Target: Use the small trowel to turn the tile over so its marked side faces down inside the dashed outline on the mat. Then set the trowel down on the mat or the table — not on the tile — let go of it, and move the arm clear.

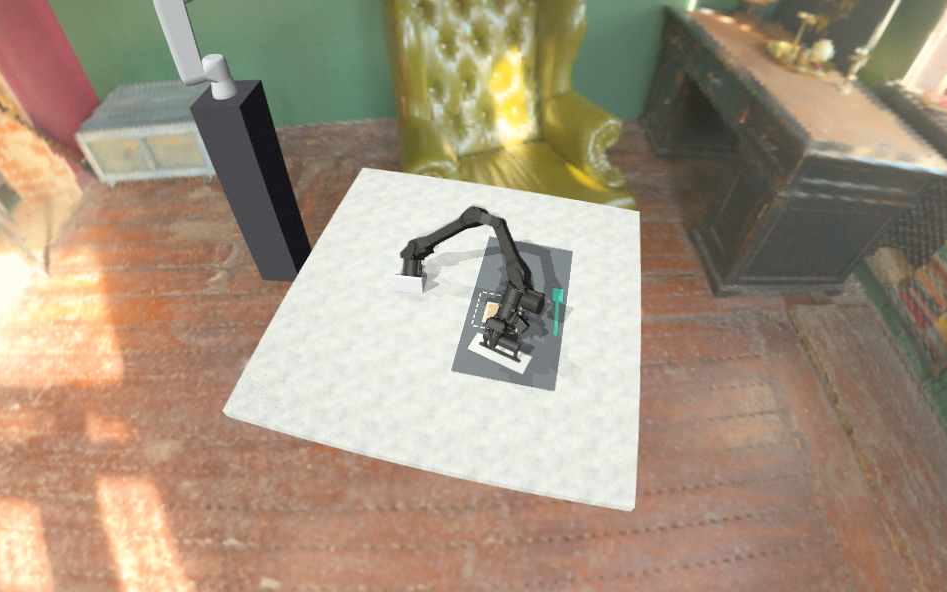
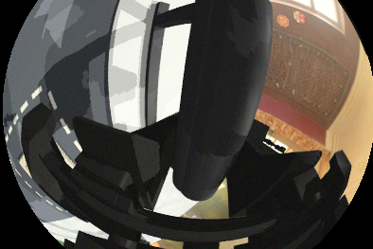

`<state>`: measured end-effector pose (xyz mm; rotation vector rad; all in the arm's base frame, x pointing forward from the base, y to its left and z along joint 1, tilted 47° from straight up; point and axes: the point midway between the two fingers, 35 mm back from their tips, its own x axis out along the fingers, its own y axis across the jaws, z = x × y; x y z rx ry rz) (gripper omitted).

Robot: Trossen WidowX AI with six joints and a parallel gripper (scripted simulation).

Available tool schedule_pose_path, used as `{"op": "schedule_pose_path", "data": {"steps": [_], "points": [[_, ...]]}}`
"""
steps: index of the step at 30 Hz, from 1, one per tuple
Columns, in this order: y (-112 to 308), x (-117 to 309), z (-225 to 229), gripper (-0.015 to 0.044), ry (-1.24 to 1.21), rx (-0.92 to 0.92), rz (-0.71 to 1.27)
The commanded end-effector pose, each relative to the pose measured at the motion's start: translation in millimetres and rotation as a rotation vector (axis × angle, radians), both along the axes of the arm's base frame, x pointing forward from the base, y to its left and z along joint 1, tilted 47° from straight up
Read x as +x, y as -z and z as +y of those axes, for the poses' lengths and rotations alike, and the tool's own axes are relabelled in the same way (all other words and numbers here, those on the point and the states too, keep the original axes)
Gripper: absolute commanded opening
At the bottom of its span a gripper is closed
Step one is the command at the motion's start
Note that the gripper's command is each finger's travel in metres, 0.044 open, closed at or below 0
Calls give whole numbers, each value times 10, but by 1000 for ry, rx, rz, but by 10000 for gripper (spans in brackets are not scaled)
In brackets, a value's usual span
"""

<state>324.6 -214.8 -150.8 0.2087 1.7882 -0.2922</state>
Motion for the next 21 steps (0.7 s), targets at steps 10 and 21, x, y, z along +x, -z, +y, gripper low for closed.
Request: {"op": "schedule_pose_path", "data": {"steps": [10,21], "points": [[9,-1,-1,300,2,-4,0],[-289,82,-1,300,-4,-4,-1]]}}
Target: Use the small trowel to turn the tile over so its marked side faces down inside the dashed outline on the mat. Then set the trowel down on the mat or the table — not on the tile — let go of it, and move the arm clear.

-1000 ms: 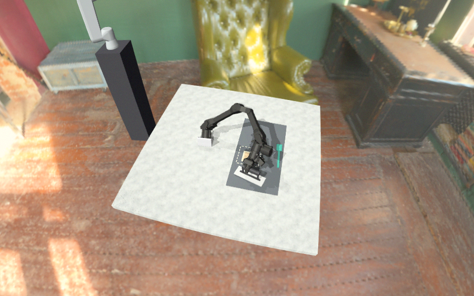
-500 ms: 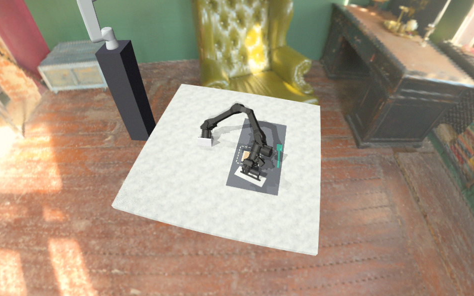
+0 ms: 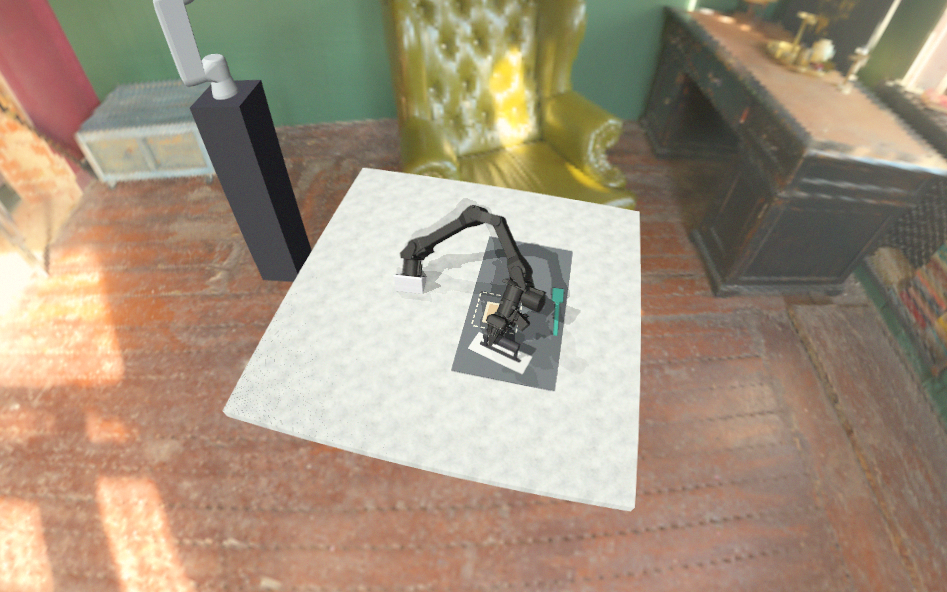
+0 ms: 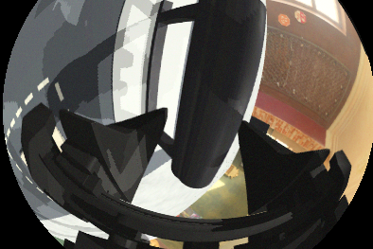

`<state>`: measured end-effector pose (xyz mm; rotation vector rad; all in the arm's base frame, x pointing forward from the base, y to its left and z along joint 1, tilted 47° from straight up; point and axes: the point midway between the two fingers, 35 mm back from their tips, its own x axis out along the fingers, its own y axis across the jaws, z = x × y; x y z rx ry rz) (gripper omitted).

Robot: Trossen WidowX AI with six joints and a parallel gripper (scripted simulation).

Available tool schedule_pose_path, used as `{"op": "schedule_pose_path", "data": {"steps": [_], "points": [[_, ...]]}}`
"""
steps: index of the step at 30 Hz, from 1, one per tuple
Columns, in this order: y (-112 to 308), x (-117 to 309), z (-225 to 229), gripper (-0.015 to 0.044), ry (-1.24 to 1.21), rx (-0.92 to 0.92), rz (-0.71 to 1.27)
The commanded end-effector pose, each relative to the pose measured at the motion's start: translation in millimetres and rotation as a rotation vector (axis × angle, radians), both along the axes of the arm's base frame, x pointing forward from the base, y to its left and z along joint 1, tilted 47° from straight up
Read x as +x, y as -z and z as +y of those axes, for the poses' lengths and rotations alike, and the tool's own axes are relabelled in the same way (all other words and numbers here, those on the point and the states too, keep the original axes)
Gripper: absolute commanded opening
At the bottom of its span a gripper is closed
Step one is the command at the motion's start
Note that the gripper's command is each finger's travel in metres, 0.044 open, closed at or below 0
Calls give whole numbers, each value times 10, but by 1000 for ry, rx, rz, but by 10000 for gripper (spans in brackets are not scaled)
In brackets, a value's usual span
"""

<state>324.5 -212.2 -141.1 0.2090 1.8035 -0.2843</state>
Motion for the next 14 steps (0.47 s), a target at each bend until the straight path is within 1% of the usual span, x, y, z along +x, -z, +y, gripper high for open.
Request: {"op": "schedule_pose_path", "data": {"steps": [1,5,10,12,14], "points": [[-246,96,-26,300,0,-11,-15],[-443,136,-16,300,4,-8,-14],[-501,130,-29,300,5,-8,-14],[-695,20,-147,300,4,-10,-14],[-987,-172,-307,300,2,-12,-14]]}}
